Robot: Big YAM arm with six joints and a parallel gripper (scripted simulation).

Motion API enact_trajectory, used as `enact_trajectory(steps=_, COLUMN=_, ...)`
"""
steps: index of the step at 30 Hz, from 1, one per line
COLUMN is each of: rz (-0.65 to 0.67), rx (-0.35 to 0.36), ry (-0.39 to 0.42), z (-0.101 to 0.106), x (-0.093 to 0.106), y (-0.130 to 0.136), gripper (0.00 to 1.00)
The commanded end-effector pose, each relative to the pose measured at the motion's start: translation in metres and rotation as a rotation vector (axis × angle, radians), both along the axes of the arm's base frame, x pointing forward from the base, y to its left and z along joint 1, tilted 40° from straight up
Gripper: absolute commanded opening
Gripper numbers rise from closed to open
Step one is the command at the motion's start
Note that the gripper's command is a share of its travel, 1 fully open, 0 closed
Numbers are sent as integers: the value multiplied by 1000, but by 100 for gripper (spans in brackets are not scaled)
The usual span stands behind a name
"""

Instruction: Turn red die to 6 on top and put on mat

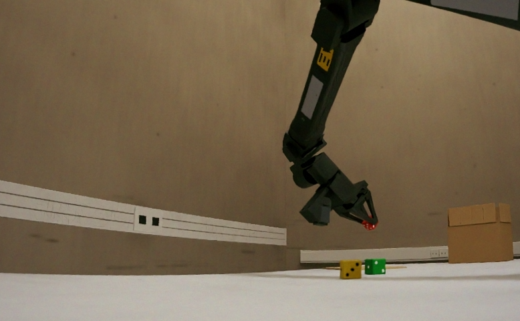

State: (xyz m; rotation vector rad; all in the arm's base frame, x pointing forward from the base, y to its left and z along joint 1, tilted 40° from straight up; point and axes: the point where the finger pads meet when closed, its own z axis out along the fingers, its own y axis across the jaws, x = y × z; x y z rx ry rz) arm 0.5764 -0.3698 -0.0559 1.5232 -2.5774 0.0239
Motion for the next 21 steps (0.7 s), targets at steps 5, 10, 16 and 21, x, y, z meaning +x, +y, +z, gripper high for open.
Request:
enact_trajectory(steps=5, rz=-88, rx=-49, ry=17, z=-1, x=-7, y=-12, gripper=20)
enact_trajectory(steps=10, rz=-89, rx=-58, ry=-3, z=3, x=-1, y=-14, gripper=20)
enact_trajectory(steps=16, rz=-43, rx=-46, ry=14, z=-20, x=14, y=24, gripper=20)
enact_trajectory(steps=21, rz=-44, rx=-48, ry=8, z=-31, x=21, y=33, gripper=20)
